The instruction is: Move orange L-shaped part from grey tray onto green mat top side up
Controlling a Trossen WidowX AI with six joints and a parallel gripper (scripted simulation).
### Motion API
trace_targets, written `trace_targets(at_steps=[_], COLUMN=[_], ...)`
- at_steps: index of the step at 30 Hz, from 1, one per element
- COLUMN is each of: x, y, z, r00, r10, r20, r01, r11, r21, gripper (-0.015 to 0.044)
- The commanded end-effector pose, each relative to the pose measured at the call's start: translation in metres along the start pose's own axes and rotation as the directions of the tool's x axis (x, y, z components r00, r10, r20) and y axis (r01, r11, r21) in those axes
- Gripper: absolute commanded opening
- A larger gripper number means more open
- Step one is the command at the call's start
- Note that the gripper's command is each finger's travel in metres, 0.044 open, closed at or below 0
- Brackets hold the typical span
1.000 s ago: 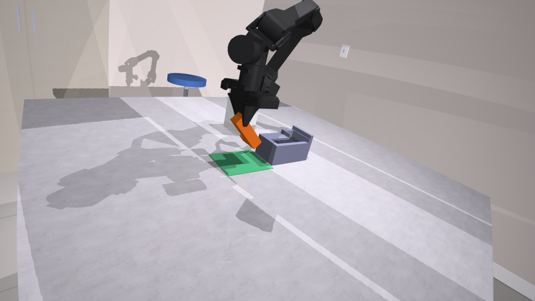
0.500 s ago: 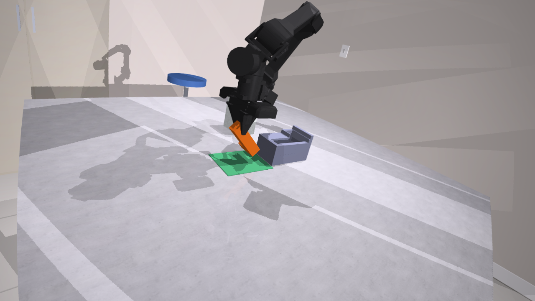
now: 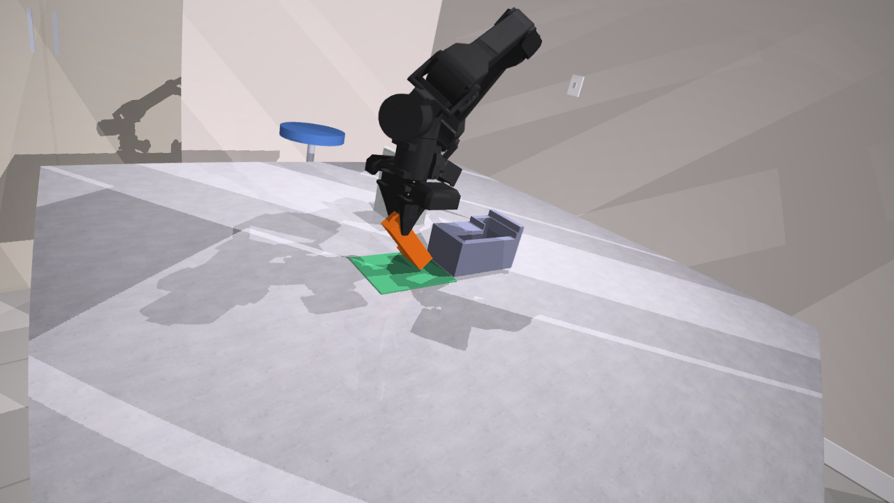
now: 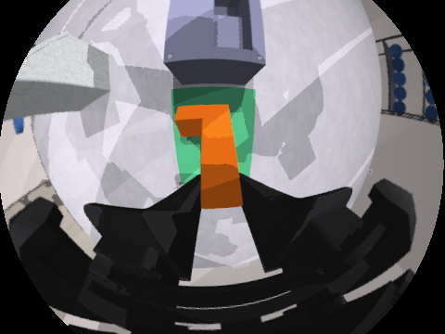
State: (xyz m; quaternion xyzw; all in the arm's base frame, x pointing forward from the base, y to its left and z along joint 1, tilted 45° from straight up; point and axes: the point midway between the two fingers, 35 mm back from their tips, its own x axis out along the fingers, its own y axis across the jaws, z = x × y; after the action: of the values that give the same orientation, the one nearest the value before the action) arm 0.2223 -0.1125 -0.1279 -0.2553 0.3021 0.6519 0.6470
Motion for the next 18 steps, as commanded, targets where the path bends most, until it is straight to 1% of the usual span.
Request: trace_targets(at_steps=[1,17,18], x=[0.0023,0.0013,0.0013], y=[0.0018,0.0009,0.0009], z=[0.0014,0.0006,0.0006], r00=[1.0,1.0,1.0], r10=[0.002,0.002,0.002], r20=[0.006,0.002,0.002], r01=[-0.002,-0.002,-0.002], r11=[1.0,1.0,1.0], r21=[0.007,0.001,0.001], gripper=[0.0,0.0,0.0026])
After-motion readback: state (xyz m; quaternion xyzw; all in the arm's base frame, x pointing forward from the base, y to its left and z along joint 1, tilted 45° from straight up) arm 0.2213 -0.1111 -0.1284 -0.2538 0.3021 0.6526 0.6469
